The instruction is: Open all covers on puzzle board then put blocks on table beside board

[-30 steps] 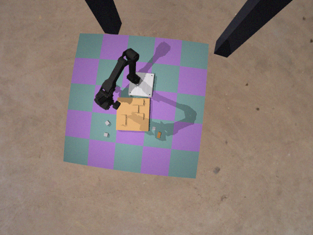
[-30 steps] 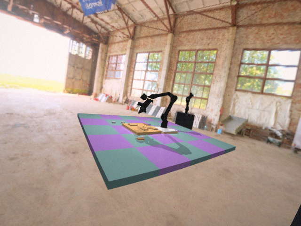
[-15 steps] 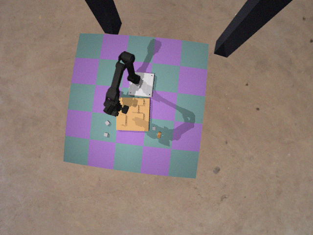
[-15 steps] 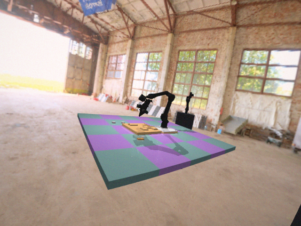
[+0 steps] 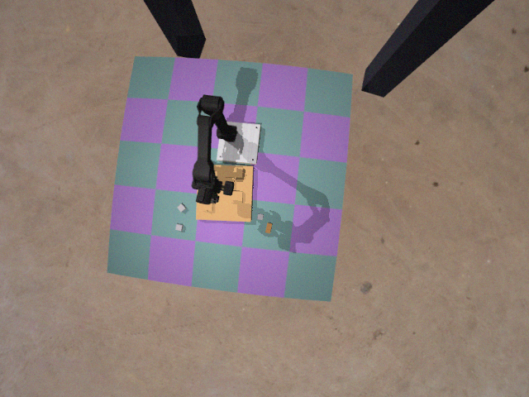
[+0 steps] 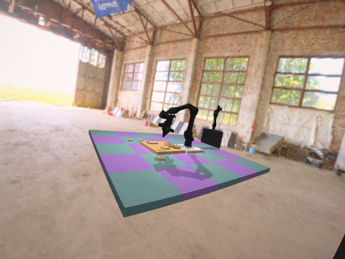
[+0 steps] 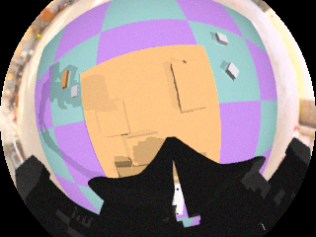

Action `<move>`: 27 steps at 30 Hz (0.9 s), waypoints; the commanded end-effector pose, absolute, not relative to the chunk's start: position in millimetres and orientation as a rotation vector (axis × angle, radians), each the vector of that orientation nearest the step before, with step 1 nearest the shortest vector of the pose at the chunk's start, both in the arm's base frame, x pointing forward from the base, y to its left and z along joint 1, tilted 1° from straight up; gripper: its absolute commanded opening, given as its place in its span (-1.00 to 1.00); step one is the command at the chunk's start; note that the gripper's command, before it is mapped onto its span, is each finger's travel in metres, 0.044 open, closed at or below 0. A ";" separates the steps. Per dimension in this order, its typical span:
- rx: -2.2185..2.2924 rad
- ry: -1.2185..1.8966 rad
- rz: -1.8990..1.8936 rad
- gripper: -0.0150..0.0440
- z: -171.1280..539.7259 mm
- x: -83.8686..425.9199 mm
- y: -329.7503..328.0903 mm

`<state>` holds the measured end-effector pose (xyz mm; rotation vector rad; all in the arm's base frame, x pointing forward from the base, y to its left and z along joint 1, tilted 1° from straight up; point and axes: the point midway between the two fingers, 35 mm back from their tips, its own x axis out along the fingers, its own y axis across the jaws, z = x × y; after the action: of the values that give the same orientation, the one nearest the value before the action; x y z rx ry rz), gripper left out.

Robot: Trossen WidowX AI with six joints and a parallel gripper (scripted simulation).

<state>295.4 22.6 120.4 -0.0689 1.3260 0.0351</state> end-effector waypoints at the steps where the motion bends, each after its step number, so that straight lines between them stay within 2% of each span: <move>1: -0.081 1.372 0.072 -0.49 116.2 292.4 43.2; 14: -0.158 1.515 0.163 -0.49 106.8 268.9 109.2; 27: -0.163 1.522 0.166 -0.49 106.3 267.3 112.2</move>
<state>267.9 111.8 107.1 -0.1654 1.5158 0.1675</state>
